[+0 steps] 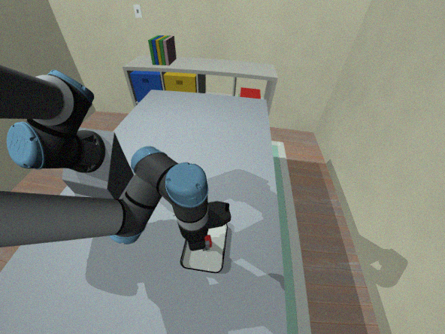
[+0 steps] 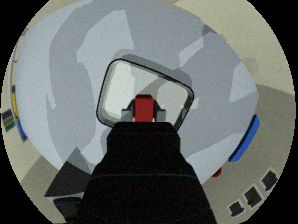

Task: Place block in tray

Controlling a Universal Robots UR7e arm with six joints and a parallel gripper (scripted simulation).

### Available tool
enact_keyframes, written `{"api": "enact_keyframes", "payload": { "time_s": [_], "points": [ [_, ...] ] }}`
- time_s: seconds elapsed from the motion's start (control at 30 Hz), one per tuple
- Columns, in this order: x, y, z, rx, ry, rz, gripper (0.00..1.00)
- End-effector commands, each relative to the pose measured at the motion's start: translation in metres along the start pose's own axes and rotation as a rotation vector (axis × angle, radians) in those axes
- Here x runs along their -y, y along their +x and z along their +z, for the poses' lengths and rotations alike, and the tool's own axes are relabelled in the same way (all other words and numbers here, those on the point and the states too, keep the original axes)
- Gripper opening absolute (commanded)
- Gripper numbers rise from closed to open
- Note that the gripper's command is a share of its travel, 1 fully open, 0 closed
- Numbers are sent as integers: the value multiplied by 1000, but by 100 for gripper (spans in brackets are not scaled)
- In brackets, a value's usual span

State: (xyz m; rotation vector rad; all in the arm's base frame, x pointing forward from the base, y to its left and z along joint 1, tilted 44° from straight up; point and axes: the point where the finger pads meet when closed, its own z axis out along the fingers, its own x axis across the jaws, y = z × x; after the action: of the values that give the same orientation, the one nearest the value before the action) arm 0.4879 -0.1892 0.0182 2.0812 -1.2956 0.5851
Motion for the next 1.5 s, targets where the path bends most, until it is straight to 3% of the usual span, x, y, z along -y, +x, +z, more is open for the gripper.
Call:
{"api": "enact_keyframes", "payload": {
  "time_s": [0.0,1.17,1.2,1.47],
  "points": [
    [2,1,0,-2,3,1,0],
    [2,1,2,-2,2,2,0],
    [2,1,2,-2,2,2,90],
    [2,1,2,-2,2,2,90]
  ]
}}
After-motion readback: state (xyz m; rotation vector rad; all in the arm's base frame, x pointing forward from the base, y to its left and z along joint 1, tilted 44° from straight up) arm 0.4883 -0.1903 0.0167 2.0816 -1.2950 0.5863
